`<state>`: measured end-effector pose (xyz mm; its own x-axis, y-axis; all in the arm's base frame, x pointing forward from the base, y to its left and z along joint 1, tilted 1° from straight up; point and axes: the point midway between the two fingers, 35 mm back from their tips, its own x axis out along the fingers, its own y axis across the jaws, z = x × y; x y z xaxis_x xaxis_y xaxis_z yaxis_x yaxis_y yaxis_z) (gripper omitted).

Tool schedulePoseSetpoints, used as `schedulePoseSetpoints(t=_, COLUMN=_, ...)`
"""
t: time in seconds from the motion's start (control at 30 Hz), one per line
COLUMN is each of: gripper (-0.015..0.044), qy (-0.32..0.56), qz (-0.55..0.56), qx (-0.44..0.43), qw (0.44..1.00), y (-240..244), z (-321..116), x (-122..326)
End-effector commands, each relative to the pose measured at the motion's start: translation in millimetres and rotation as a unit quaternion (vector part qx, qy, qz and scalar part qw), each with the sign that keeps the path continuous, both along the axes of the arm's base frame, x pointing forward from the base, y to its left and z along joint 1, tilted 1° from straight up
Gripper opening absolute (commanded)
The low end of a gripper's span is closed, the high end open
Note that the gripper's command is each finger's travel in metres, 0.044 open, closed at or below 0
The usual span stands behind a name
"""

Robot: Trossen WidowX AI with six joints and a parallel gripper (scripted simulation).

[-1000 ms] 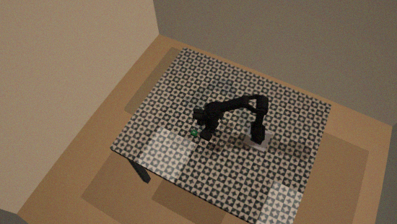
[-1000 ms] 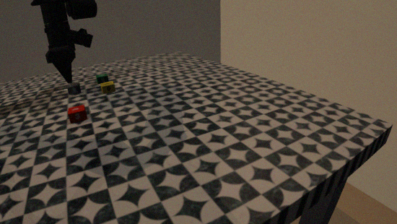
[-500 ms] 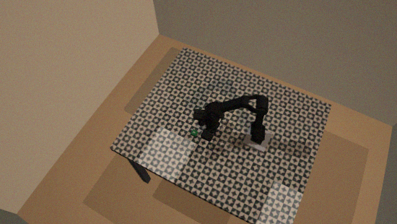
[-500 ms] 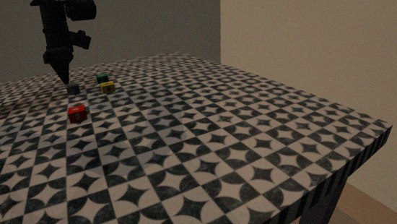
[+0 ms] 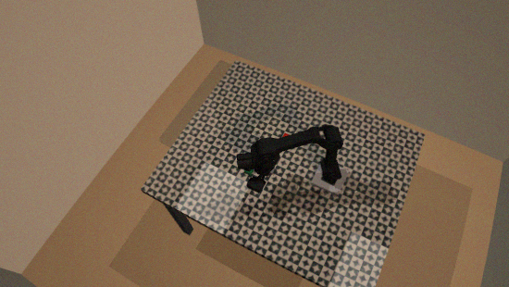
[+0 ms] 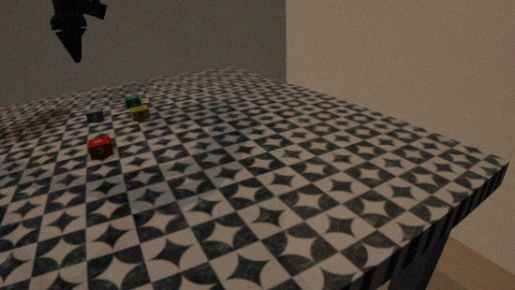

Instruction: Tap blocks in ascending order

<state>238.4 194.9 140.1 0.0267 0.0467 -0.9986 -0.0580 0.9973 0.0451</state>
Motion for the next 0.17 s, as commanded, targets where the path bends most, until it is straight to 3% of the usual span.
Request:
schedulePoseSetpoints(t=0.0, gripper=0.0361, qy=0.003, qz=-0.006, qx=-0.004, qw=1.0, y=13.3, z=12.1, x=-7.1)
schedulePoseSetpoints(t=0.07, gripper=0.04, qy=0.003, qz=-0.006, qx=-0.004, qw=1.0, y=13.3, z=12.1, x=-7.1)
schedulePoseSetpoints(t=0.13, gripper=0.04, qy=0.003, qz=-0.006, qx=-0.004, qw=1.0, y=13.3, z=12.1, x=-7.1)
